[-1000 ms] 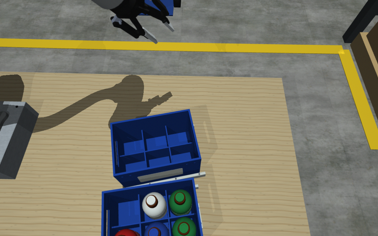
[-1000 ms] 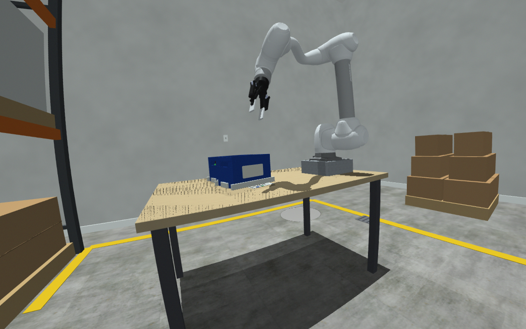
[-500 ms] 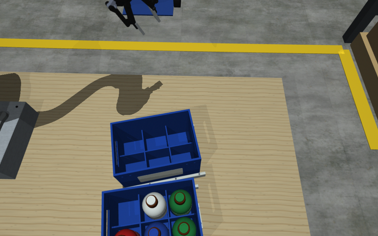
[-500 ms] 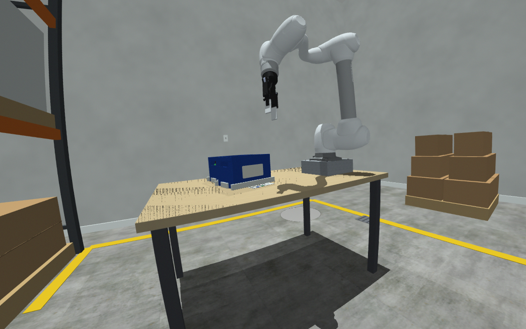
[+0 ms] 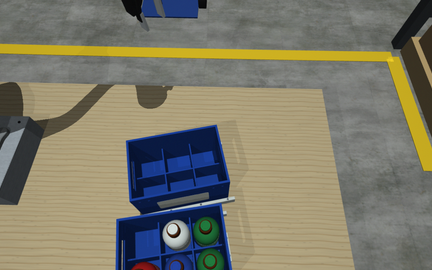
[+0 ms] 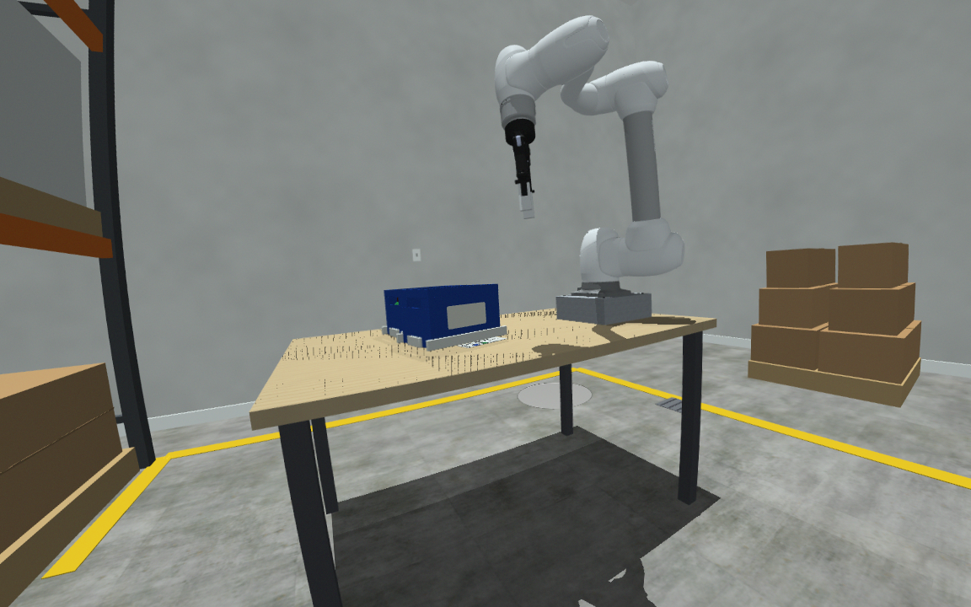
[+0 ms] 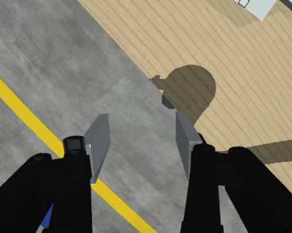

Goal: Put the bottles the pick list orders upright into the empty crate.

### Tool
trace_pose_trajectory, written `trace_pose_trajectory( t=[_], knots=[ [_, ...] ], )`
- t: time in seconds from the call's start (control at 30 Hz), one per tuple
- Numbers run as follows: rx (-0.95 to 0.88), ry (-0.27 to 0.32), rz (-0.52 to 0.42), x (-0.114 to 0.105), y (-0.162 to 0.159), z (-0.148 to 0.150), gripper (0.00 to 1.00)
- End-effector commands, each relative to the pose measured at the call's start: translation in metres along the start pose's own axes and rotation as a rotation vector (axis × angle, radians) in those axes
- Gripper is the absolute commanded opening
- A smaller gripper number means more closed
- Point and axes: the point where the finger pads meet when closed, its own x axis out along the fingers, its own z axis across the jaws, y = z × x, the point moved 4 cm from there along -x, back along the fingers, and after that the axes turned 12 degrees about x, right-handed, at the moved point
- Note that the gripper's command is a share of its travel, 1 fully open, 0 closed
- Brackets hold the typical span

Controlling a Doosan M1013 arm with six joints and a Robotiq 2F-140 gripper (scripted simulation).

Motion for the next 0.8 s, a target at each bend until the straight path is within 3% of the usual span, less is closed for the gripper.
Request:
trace_pose_trajectory(
  t=[0.0,0.07,0.17,0.77],
  knots=[
    [-0.040,-0.047,0.022,-0.001,-0.015,0.004,0.38],
    [-0.040,-0.047,0.022,-0.001,-0.015,0.004,0.38],
    [-0.098,-0.112,0.059,-0.004,-0.030,0.007,0.38],
    [-0.098,-0.112,0.059,-0.005,-0.031,0.008,0.38]
  ],
)
